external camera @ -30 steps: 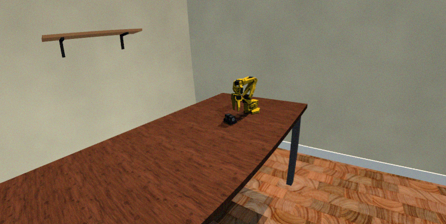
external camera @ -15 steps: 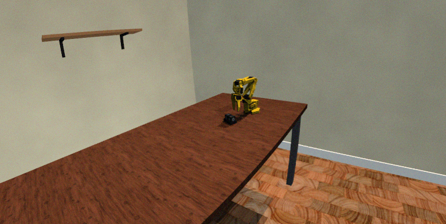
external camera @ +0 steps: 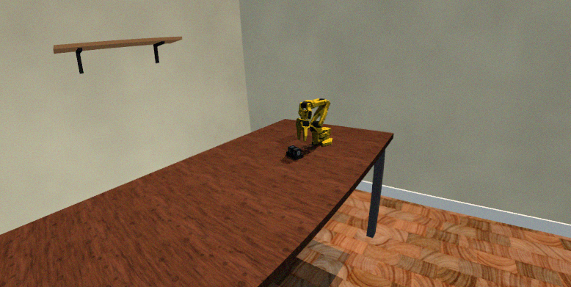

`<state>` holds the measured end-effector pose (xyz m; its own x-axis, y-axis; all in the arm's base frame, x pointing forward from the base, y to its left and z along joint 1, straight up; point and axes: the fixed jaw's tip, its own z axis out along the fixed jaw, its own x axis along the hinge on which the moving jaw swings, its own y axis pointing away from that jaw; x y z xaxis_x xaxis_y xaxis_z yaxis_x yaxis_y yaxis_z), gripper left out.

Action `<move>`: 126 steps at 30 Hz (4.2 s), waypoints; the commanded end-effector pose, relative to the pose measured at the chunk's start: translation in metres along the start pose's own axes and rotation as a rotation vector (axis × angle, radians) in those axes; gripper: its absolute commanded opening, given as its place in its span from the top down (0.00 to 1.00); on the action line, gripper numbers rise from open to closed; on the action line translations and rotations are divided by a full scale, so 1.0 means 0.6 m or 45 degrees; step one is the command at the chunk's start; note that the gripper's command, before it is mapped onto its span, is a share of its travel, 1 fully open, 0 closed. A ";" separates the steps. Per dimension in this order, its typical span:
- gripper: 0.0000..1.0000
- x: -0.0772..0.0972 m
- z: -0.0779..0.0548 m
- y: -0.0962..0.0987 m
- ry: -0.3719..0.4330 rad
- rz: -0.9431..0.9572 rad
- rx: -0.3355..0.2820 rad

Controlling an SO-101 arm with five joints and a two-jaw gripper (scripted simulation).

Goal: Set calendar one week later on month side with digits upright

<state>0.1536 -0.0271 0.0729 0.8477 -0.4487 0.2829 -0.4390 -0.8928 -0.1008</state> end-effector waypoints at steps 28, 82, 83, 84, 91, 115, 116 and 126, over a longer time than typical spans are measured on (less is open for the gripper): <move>0.65 0.045 -0.098 -0.013 0.584 0.007 0.203; 0.65 0.066 -0.103 -0.005 0.224 1.797 0.243; 0.65 0.067 -0.103 -0.005 0.223 1.808 0.242; 0.65 0.067 -0.103 -0.005 0.221 1.817 0.242; 0.65 0.067 -0.103 -0.005 0.219 1.833 0.241; 0.65 0.034 -0.007 0.006 -0.111 1.844 -0.239; 0.65 0.032 -0.003 0.007 -0.128 1.843 -0.262; 0.65 0.023 0.009 0.009 -0.176 1.840 -0.332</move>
<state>0.1604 -0.0361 0.0655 -0.3298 -0.9441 0.0011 -0.9441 0.3298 -0.0025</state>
